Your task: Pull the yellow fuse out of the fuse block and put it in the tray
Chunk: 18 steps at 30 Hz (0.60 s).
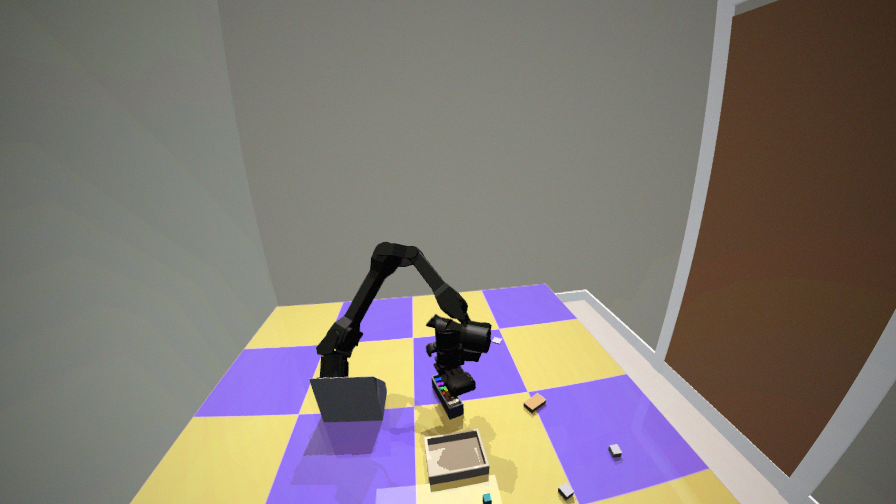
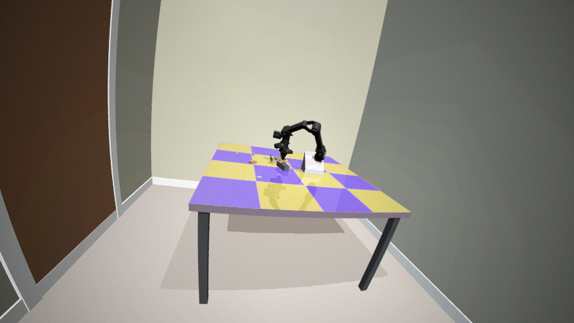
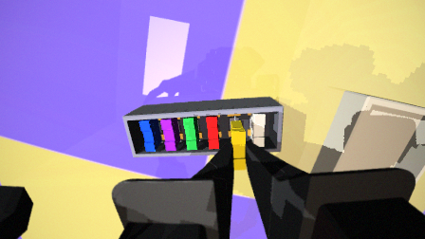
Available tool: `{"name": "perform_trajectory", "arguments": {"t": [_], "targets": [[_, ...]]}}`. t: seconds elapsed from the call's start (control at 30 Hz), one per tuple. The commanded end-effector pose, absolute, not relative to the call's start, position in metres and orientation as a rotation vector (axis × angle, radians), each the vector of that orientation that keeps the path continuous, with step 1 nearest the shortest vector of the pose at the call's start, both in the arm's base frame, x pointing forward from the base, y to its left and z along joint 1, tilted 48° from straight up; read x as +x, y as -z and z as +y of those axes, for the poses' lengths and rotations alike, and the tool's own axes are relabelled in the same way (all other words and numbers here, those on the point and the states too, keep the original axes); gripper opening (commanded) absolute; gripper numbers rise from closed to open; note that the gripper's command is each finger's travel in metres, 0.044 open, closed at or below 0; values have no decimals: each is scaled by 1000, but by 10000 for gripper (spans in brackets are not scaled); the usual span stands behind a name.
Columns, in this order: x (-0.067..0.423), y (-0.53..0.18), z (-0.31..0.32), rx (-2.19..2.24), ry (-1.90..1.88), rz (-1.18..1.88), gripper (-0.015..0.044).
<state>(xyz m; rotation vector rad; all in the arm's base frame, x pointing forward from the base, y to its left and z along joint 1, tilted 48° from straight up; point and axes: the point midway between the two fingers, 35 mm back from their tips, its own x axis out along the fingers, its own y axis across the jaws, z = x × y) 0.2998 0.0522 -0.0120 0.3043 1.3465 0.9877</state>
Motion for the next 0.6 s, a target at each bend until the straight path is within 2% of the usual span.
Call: {"name": "perform_trajectory", "arguments": {"t": [0.0, 0.57], "targets": [[301, 10, 50, 298, -987, 1344, 0], [302, 0, 39, 298, -987, 1344, 0]]}}
